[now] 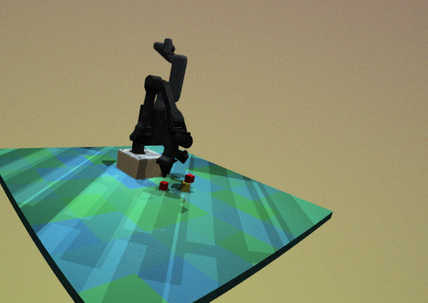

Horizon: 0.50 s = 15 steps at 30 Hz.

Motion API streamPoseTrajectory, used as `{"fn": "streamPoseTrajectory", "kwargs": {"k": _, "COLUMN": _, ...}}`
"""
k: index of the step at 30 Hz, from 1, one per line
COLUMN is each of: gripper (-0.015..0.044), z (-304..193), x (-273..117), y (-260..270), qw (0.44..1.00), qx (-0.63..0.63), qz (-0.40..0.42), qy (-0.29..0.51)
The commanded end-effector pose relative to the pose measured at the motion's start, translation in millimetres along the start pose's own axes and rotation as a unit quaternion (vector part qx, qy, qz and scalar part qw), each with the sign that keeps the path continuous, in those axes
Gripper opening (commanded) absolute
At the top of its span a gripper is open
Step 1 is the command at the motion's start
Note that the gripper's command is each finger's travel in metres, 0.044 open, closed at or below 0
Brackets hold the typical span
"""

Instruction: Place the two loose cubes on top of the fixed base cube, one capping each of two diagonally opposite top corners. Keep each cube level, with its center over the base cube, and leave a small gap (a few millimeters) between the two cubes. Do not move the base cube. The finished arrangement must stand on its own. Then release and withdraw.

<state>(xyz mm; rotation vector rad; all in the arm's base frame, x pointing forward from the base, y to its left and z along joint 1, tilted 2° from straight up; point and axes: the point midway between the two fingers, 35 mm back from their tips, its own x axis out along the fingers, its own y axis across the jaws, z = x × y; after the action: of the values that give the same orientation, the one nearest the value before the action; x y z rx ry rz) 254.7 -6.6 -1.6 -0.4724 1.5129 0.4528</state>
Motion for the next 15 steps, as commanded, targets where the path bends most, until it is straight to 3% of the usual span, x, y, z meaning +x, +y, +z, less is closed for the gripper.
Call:
{"fn": "streamPoseTrajectory", "kwargs": {"k": 1, "gripper": 0.0265, "z": -3, "x": 15, "y": 1, "qw": 1.0, "qx": -0.002, "qz": 0.003, "qy": 0.007}}
{"fn": "streamPoseTrajectory", "kwargs": {"k": 15, "gripper": 0.0265, "z": -3, "x": 30, "y": 1, "qw": 1.0, "qx": -0.002, "qz": 0.003, "qy": 0.007}}
